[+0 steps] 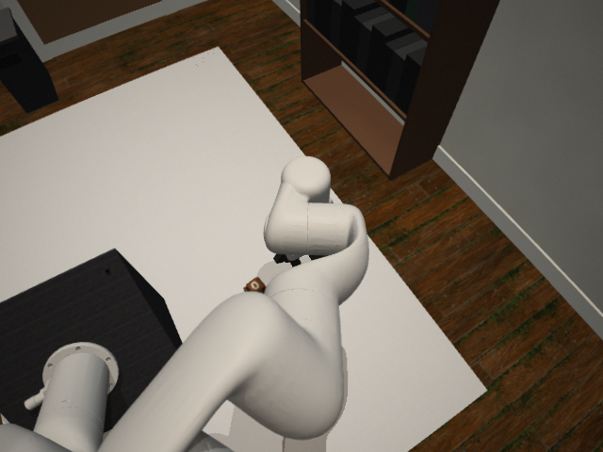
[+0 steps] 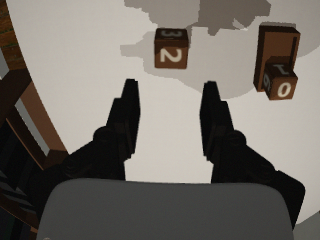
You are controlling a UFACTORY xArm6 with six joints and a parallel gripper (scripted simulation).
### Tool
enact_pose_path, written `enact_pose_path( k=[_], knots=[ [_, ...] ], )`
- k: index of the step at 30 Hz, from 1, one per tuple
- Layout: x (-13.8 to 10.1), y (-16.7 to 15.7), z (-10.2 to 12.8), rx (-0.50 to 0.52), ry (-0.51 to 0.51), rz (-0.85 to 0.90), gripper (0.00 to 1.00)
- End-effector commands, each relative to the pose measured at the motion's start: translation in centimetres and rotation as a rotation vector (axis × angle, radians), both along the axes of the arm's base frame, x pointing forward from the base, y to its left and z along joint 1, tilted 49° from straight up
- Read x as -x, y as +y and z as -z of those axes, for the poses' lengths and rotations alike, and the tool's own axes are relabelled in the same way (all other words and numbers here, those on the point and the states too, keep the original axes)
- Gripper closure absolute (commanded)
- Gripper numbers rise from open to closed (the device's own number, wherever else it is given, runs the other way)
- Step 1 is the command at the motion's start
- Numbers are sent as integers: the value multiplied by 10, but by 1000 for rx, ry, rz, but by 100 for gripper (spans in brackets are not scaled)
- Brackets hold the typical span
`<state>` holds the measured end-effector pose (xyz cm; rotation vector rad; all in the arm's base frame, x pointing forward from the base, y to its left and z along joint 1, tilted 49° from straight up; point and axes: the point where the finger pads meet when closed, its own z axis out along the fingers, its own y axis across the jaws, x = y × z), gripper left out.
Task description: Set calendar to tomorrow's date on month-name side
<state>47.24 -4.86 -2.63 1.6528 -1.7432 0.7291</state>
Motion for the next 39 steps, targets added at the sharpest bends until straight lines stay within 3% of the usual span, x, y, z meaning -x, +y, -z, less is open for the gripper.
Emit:
enact_pose_path(
  k=[1,39],
  knots=[
    [-1,1,-1,-1,-3,-2,53],
    [0,-12,11,-1,-6,1,53]
  ],
)
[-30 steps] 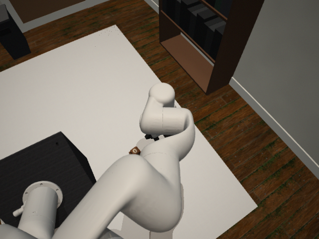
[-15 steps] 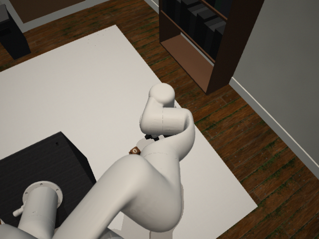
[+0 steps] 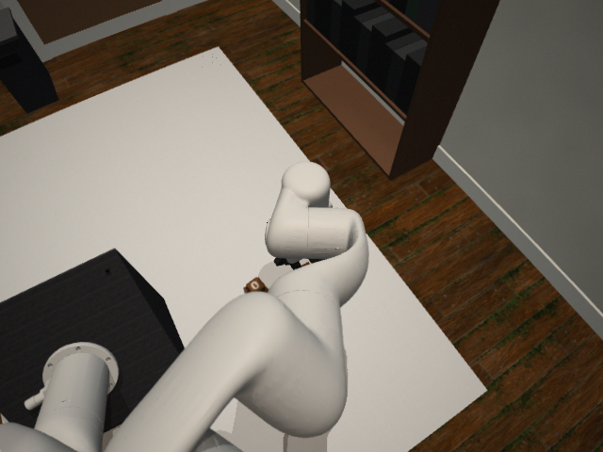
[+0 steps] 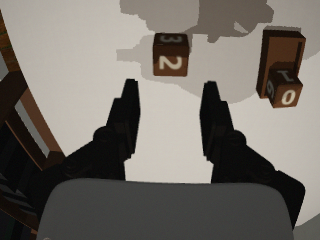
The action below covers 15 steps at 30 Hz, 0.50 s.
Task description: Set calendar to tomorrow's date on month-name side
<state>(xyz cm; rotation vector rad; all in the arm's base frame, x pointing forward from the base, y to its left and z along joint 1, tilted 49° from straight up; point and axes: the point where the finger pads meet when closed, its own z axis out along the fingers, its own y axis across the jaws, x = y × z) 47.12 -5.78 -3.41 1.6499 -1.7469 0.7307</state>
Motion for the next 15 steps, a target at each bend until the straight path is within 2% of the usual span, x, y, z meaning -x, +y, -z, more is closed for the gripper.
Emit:
enact_pose_path(
  k=[1,15],
  knots=[
    [-1,-4,4,-1,-3,-2,53],
    [1,-18,15,-1,-3,-2,53]
  ],
)
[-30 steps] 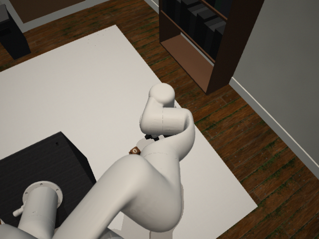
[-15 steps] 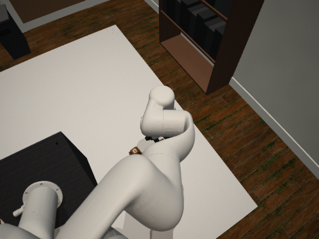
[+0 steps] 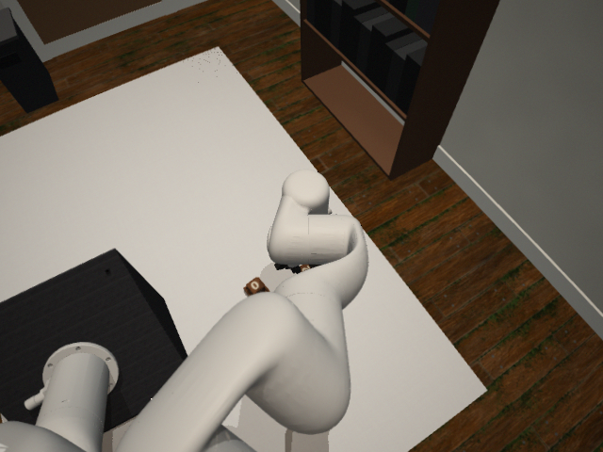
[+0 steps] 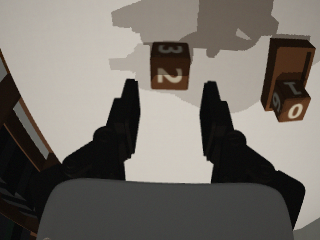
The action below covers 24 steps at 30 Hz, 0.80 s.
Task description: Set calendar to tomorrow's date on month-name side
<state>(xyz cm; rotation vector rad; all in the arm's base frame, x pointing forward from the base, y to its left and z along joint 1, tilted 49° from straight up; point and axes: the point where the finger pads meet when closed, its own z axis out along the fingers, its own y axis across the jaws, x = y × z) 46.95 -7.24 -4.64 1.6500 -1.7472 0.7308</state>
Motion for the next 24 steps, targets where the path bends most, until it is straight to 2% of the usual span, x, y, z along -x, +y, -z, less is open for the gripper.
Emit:
enact_pose_path(
  k=[1,24],
  knots=[
    [-1,-4,4,-1,-3,-2,53],
    [0,-13,11,-1,-3,-2,53]
  ],
)
